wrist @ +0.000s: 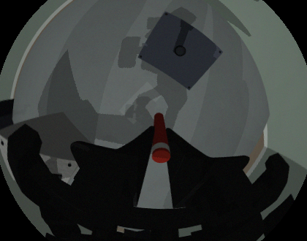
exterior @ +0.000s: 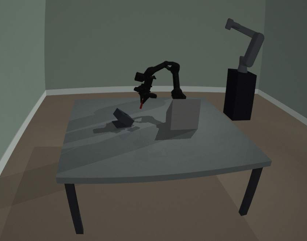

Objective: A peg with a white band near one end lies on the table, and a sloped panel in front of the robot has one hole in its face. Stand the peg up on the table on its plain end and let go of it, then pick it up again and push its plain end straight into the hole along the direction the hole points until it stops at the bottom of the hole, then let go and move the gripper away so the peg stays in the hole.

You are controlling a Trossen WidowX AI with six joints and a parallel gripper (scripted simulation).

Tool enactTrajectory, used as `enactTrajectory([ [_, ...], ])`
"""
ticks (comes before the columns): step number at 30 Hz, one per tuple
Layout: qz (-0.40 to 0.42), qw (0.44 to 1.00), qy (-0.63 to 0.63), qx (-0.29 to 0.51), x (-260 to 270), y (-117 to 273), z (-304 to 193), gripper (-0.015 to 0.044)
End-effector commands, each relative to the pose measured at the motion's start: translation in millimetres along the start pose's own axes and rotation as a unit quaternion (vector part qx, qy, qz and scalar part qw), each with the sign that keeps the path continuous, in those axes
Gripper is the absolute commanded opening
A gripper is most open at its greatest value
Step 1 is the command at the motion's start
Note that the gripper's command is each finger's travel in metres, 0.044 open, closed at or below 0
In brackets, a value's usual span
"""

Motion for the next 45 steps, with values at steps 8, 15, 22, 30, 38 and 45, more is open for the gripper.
enactTrajectory([
  [8, -0.007, 0.998, 0.039, -0.04, 4.3, 3.8, 13.7, 0.0],
  [15, -0.013, 0.996, 0.063, -0.063, 6.4, 5.9, 21.7, 0.0],
  [22, -0.022, 0.992, 0.086, -0.085, 8.4, 8.5, 29.6, 0.0],
  [30, -0.032, 0.987, 0.113, -0.11, 10.5, 12.0, 38.3, 0.0],
  [38, -0.045, 0.98, 0.139, -0.134, 12.5, 16.0, 46.7, 0.0],
  [45, -0.049, 0.978, 0.148, -0.142, 13.0, 14.3, 51.4, 0.0],
])
Point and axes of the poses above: the point midway between the two fingers, 35 mm back from their tips, its own y axis back along the fingers, its own x axis across the jaws, z = x × y, the point moved 1 cm from there along y, back along the fingers, and after that the axes turned 13 degrees about -y, right-handed, at the moved point
